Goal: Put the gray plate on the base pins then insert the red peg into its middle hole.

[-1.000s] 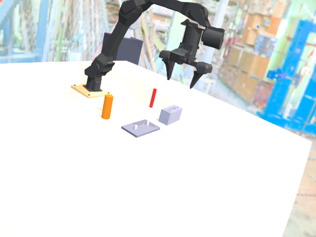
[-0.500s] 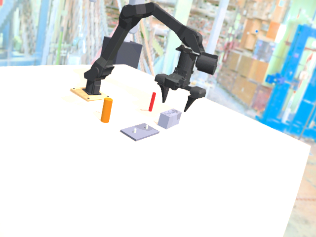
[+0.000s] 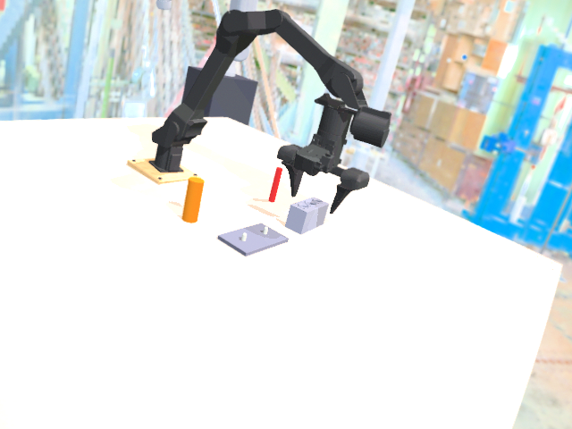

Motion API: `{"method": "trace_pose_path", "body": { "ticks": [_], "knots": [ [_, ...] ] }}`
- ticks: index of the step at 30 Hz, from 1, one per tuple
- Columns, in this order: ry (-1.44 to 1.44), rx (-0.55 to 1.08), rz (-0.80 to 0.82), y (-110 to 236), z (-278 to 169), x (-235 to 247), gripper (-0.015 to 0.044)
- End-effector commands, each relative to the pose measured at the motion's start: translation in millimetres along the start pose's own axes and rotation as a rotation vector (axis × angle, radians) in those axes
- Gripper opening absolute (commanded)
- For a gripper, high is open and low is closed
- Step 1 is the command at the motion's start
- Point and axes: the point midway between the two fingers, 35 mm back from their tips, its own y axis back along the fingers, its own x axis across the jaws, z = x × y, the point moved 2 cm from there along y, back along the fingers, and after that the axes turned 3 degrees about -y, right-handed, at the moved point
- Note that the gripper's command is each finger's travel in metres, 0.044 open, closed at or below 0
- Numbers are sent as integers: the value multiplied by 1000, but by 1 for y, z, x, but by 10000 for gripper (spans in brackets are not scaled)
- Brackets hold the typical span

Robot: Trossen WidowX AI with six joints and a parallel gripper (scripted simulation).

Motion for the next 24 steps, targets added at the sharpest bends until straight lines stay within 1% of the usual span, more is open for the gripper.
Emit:
{"method": "trace_pose_path", "body": {
  "ticks": [1,24],
  "knots": [
    [-3,2,-6,-7,0,-1,440],
    [-3,2,-6,-42,1,-3,440]
  ]
}}
